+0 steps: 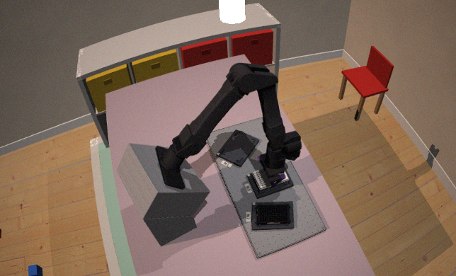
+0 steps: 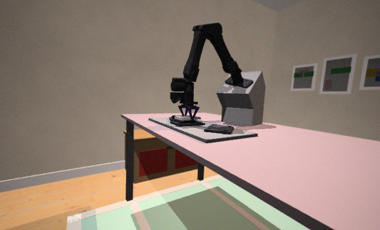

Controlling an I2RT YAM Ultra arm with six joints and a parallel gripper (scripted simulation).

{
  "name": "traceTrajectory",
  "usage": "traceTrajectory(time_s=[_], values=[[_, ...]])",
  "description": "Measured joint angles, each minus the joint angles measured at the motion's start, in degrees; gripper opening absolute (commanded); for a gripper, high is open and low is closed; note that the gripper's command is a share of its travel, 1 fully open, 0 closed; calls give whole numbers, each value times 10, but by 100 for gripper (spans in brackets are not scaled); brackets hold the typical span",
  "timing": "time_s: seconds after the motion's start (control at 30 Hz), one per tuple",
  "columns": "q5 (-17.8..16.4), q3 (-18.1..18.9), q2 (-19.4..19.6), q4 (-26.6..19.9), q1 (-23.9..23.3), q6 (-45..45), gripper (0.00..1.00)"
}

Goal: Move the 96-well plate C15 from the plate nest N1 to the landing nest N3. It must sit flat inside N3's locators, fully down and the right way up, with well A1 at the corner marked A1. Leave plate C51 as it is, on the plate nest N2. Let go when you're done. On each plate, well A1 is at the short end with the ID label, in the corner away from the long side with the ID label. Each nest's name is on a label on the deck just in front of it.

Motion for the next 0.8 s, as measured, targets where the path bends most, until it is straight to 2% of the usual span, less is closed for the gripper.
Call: traceTrajectory(time_s=[0.23, 0.8], values=[[3, 5, 16, 15, 3, 3, 0], [3, 1, 15, 24, 3, 3, 0]])
